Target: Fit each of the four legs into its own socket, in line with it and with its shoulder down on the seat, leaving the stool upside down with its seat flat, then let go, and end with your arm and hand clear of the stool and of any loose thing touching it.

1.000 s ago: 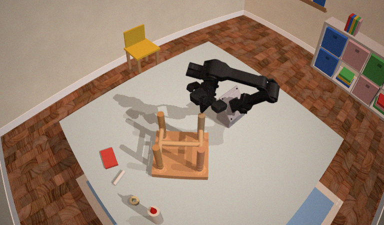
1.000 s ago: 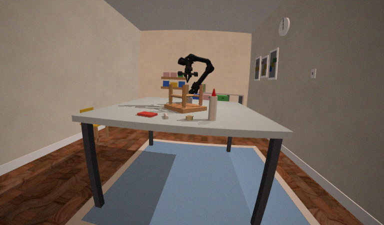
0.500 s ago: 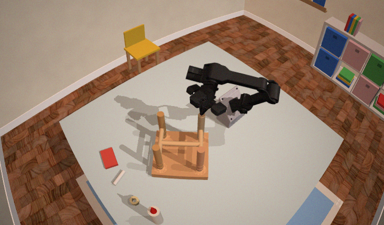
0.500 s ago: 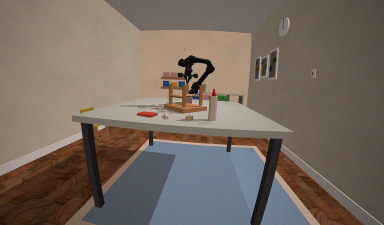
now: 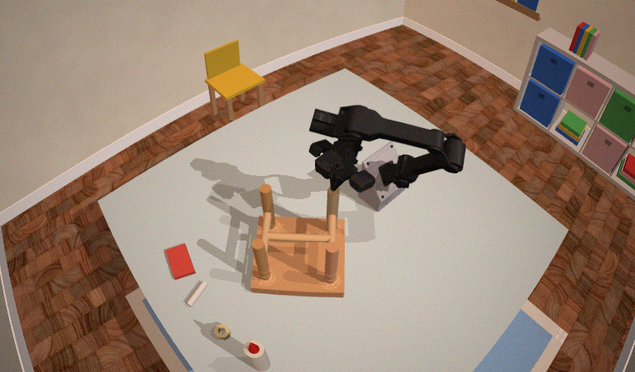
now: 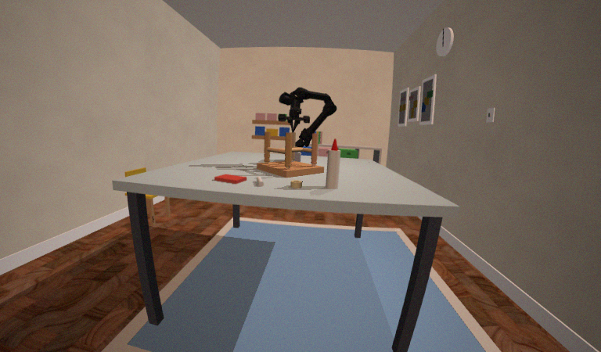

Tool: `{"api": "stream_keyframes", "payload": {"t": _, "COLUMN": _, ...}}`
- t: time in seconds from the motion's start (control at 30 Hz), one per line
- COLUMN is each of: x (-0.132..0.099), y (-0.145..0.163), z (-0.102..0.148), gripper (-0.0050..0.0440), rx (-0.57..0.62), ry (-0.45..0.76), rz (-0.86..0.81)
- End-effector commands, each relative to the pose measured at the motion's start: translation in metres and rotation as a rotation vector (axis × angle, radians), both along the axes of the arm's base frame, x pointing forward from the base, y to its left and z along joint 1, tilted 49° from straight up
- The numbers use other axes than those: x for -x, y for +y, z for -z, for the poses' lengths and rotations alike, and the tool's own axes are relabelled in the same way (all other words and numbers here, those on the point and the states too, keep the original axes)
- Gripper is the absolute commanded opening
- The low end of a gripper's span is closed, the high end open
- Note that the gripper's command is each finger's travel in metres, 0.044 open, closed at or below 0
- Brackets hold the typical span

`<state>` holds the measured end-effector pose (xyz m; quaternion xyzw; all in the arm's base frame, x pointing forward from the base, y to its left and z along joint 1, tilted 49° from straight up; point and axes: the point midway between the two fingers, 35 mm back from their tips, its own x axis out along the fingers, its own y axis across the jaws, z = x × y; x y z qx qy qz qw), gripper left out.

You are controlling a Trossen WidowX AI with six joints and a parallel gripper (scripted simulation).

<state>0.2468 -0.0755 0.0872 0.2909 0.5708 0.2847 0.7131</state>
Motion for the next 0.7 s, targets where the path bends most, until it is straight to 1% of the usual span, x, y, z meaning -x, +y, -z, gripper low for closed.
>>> {"api": "stream_keyframes", "payload": {"t": 0.0, "x": 0.001, "y": 0.012, "z": 0.01, "gripper": 0.0, "rx": -0.021, "ry": 0.019, "rz": -0.017}}
{"api": "stream_keyframes", "payload": {"t": 0.27, "x": 0.002, "y": 0.014, "z": 0.011, "gripper": 0.0, "rx": -0.021, "ry": 0.019, "rz": -0.017}}
{"api": "stream_keyframes", "payload": {"t": 0.67, "x": -0.001, "y": 0.0, "z": 0.0, "gripper": 0.0, "rx": -0.011, "ry": 0.011, "rz": -0.008}}
